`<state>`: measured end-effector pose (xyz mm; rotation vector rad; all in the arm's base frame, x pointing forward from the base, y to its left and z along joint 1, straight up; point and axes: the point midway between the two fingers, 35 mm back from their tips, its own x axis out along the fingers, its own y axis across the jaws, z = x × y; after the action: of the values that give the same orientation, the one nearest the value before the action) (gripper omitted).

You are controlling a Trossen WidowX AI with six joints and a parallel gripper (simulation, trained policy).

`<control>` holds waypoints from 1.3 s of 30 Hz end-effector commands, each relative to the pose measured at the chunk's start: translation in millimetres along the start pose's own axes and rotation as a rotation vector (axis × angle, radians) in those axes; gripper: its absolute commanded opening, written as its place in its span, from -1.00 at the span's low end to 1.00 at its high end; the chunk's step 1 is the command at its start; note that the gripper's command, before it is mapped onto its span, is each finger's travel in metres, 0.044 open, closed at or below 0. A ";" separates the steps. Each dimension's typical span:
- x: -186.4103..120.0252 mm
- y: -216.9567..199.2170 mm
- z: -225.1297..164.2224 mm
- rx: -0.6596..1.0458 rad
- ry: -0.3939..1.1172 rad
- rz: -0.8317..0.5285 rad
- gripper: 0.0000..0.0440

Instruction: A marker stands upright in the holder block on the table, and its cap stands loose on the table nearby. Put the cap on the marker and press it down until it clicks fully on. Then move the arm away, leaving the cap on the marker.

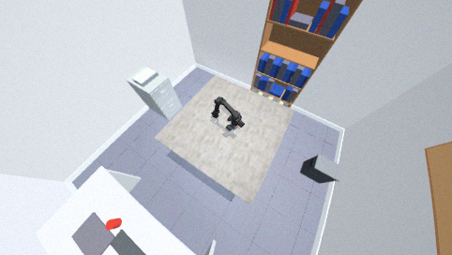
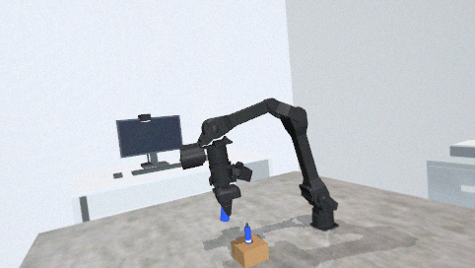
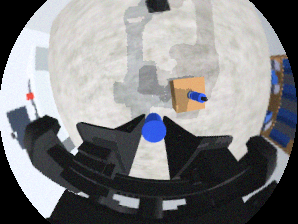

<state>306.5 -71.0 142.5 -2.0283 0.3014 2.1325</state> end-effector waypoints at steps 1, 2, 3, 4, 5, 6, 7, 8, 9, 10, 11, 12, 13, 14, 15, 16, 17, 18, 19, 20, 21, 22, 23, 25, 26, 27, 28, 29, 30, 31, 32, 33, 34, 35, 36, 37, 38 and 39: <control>-9.2 -16.9 4.0 -0.020 0.004 -0.011 -0.87; -10.8 -21.0 5.5 -0.026 0.003 -0.012 -0.88; -12.3 -25.1 7.1 -0.032 0.002 -0.013 -0.89; -13.8 -29.2 8.8 -0.038 0.000 -0.013 -0.90; -15.1 -33.3 10.6 -0.044 -0.002 -0.014 -0.90; -16.5 -37.3 12.5 -0.050 -0.004 -0.014 -0.91; -17.7 -41.4 14.5 -0.057 -0.005 -0.014 -0.92; -18.9 -45.4 16.6 -0.064 -0.007 -0.014 -0.93; -20.1 -49.2 18.8 -0.070 -0.009 -0.014 -0.94; -21.2 -53.0 20.9 -0.077 -0.011 -0.014 -0.95; -22.2 -56.6 23.2 -0.083 -0.013 -0.014 -0.95; -23.2 -60.1 25.4 -0.090 -0.016 -0.013 -0.96; -24.1 -63.3 27.6 -0.096 -0.018 -0.013 -0.97; -25.0 -66.4 29.7 -0.102 -0.020 -0.012 -0.98; -25.7 -69.1 31.8 -0.108 -0.022 -0.011 -0.99; -26.4 -71.5 33.7 -0.113 -0.024 -0.010 -1.00; -26.9 -73.6 35.5 -0.118 -0.026 -0.010 -1.00; -27.3 -75.4 37.1 -0.123 -0.028 -0.009 -1.00; -27.6 -76.8 38.5 -0.127 -0.029 -0.008 -1.00; -27.8 -77.9 39.8 -0.130 -0.031 -0.007 -1.00; -27.8 -78.7 40.9 -0.133 -0.033 -0.006 -1.00; -27.7 -79.4 41.8 -0.136 -0.035 -0.005 -1.00; -27.5 -79.9 42.6 -0.139 -0.037 -0.004 -1.00; -26.8 -80.5 43.9 -0.144 -0.041 -0.002 -1.00; -26.3 -80.6 44.4 -0.146 -0.043 -0.001 -1.00; -25.8 -80.6 44.8 -0.147 -0.045 -0.001 -1.00; -25.2 -80.6 45.1 -0.149 -0.046 0.000 -1.00; -23.8 -80.1 45.6 -0.150 -0.050 0.002 -1.00; -22.3 -79.6 45.9 -0.151 -0.054 0.003 -1.00; -20.8 -79.2 46.1 -0.152 -0.058 0.004 -1.00; -19.3 -78.7 46.2 -0.153 -0.061 0.005 -1.00; -17.8 -78.3 46.2 -0.155 -0.063 0.006 -1.00; -16.2 -77.9 46.2 -0.155 -0.065 0.007 -1.00; -14.6 -77.5 46.2 -0.156 -0.068 0.007 -1.00; -12.9 -77.2 46.2 -0.157 -0.070 0.008 -1.00; -11.3 -76.9 46.2 -0.158 -0.072 0.008 -1.00; -9.6 -76.7 46.2 -0.159 -0.074 0.008 -1.00; -7.9 -76.5 46.1 -0.160 -0.075 0.009 -1.00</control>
<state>284.8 15.7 157.6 -2.0377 0.1408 2.2832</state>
